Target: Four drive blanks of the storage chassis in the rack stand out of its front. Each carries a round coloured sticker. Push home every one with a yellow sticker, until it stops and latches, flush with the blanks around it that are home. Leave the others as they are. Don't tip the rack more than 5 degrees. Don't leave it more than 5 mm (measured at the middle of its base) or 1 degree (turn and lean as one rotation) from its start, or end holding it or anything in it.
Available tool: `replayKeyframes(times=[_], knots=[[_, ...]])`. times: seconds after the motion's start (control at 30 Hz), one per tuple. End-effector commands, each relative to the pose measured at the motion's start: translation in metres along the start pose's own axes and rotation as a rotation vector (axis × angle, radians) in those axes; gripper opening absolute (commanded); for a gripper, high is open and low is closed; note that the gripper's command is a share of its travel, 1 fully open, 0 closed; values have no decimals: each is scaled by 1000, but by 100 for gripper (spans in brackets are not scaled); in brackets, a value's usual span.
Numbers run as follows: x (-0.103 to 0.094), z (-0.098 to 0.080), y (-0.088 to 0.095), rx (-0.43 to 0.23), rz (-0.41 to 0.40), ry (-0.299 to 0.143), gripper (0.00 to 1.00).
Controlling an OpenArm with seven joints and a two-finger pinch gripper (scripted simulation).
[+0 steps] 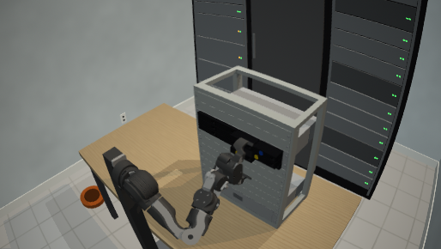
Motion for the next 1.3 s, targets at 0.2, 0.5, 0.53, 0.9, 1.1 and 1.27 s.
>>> replayKeyframes(times=[0.2,0.5,0.53,0.9,1.1,1.27], knots=[[0,0,4,-18,-1,3,100],[0,0,4,-18,-1,3,100],[0,0,4,-18,-1,3,100],[0,0,4,-18,-1,3,100],[0,0,4,-18,-1,3,0],[0,0,4,-18,-1,3,0]])
Point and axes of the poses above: the point where the finger pads meet when closed, its own z axis out along the fingers, its own y axis across the jaws, x = y × z, the point moved 9 cm from there along -z, back along the fingers, and after that the axes turned 10 degrees about z, right-handed, at the moved point
